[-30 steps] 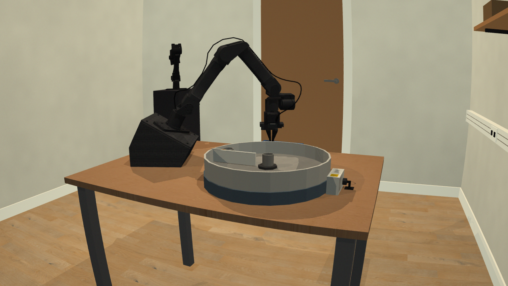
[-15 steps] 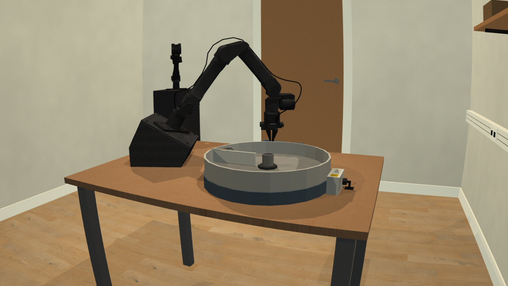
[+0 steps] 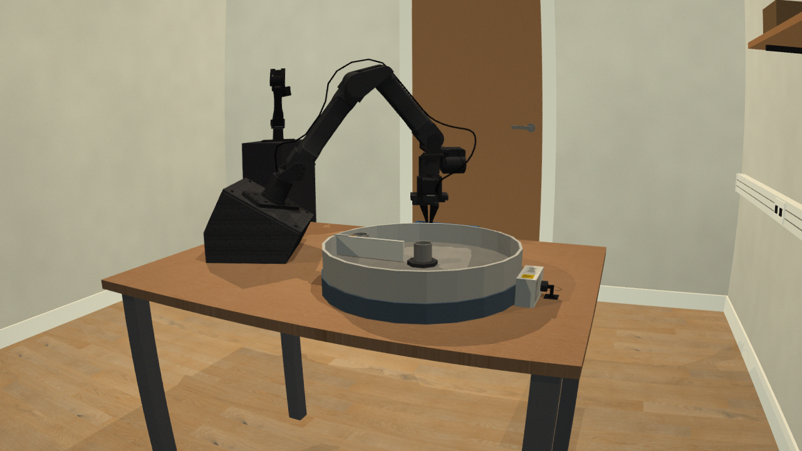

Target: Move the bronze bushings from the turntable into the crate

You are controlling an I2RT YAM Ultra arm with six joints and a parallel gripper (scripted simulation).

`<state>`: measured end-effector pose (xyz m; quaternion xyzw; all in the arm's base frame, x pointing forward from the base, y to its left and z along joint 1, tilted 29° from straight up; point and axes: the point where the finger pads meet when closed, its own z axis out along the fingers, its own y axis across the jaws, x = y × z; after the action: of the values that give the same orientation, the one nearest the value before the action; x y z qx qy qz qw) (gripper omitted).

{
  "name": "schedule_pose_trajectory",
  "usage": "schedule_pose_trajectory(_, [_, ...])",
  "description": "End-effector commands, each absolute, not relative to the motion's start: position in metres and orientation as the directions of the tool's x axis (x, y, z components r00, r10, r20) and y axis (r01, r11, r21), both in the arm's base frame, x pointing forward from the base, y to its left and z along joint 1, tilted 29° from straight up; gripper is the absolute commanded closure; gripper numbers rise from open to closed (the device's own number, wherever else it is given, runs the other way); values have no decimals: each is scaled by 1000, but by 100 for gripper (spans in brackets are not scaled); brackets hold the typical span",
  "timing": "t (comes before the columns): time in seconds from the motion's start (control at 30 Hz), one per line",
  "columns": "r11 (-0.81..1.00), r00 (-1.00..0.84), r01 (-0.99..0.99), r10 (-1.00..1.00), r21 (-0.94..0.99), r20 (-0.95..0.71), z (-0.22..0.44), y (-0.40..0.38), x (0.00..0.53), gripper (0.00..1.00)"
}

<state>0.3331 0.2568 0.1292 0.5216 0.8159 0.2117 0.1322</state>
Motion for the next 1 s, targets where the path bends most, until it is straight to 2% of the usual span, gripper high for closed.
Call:
schedule_pose_trajectory(0.0, [365,-425,788,905,496,9,132,254,333,100])
schedule_pose_trajectory(0.97, [365,-431,779,902,510,13,141,260,335,100])
